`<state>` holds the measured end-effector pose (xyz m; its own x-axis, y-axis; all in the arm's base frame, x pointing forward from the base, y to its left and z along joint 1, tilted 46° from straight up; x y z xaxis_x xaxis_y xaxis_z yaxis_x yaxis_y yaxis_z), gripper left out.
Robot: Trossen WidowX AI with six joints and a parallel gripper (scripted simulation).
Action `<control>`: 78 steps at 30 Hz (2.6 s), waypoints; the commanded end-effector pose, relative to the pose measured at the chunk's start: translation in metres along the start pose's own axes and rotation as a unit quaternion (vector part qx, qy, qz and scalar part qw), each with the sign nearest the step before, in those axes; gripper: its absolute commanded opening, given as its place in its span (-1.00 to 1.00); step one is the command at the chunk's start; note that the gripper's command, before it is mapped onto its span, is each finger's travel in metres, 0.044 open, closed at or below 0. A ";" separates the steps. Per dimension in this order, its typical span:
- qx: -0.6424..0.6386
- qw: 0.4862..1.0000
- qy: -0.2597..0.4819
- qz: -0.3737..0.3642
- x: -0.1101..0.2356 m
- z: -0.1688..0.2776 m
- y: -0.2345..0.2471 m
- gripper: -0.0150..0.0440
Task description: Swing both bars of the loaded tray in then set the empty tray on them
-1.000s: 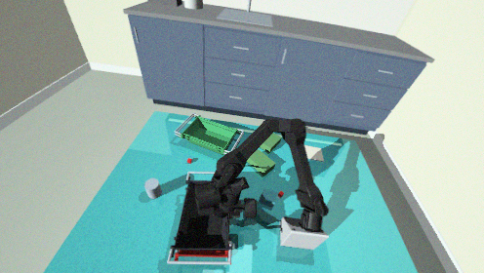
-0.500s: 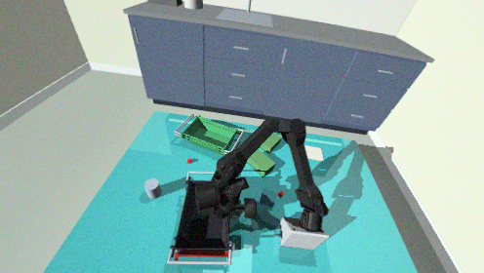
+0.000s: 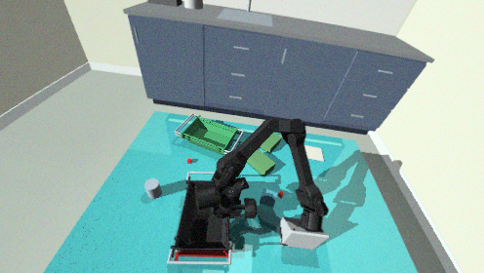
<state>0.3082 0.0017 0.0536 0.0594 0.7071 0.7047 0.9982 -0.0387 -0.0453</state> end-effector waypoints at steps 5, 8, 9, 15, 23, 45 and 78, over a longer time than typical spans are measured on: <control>0.004 1.000 0.000 0.017 -0.008 -0.002 -0.005 -0.49; 0.004 1.000 0.000 0.017 -0.008 -0.002 -0.005 -0.49; 0.004 1.000 0.000 0.017 -0.008 -0.002 -0.005 -0.49; 0.003 1.000 0.000 0.012 -0.006 -0.001 -0.003 -0.49; 0.004 1.000 0.000 0.017 -0.008 -0.002 -0.005 -0.44; 0.004 1.000 0.000 0.017 -0.008 -0.002 -0.005 0.65; 0.004 1.000 0.003 0.017 0.093 -0.001 0.001 1.00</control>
<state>0.3149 0.0501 0.1029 0.0912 0.7045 0.7038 0.9956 -0.0504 -0.0786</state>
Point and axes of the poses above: the point midway between the two fingers, 35 mm back from their tips, its own x axis back along the fingers, its own y axis across the jaws, z = x × y, the point moved 5 cm from there along x, back along the fingers, and after that the axes turned 1 degree about x, right-handed, at the moved point
